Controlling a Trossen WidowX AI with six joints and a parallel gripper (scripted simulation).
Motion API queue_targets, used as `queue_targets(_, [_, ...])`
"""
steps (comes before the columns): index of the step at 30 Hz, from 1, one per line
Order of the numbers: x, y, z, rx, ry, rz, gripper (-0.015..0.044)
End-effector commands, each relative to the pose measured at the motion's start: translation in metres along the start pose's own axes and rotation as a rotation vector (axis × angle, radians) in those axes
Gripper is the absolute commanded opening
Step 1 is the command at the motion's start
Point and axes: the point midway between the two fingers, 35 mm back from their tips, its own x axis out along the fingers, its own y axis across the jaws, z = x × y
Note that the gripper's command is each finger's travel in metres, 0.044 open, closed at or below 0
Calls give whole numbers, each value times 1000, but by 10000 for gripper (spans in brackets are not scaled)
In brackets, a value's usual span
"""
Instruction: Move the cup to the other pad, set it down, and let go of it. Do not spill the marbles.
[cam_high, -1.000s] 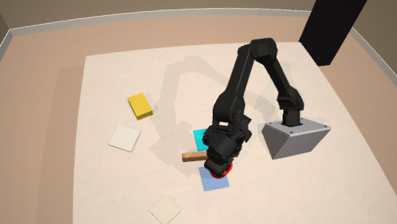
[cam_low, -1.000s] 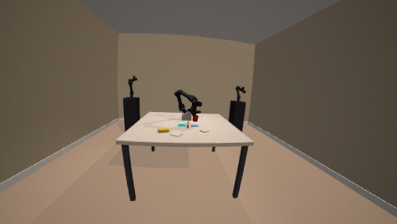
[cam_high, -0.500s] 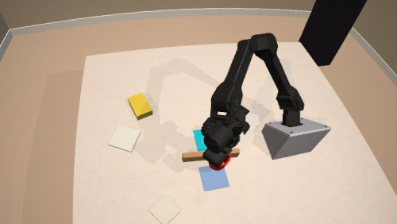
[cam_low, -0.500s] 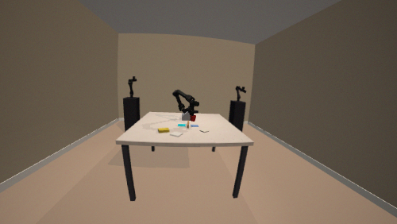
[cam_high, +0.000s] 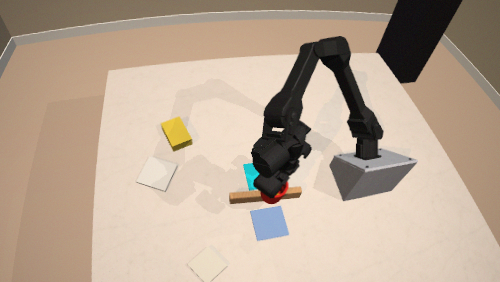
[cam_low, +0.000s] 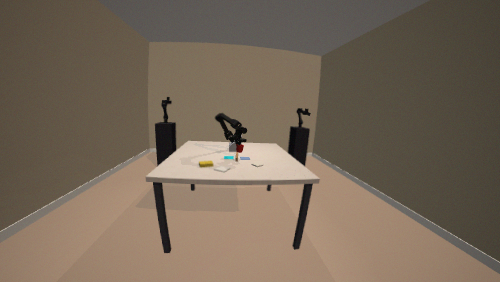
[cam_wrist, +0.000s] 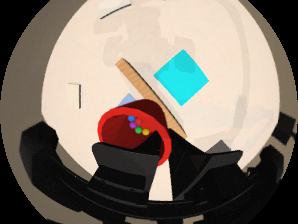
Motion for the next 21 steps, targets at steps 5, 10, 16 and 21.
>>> queue_targets(5, [-1, -15, 16, 0, -5, -1, 0])
queue_targets(10, [-1, -23, 24, 0, -5, -1, 0])
queue_targets(16, [-2, -33, 34, 0, -5, -2, 0])
queue_targets(21, [-2, -41, 43, 0, -6, -2, 0])
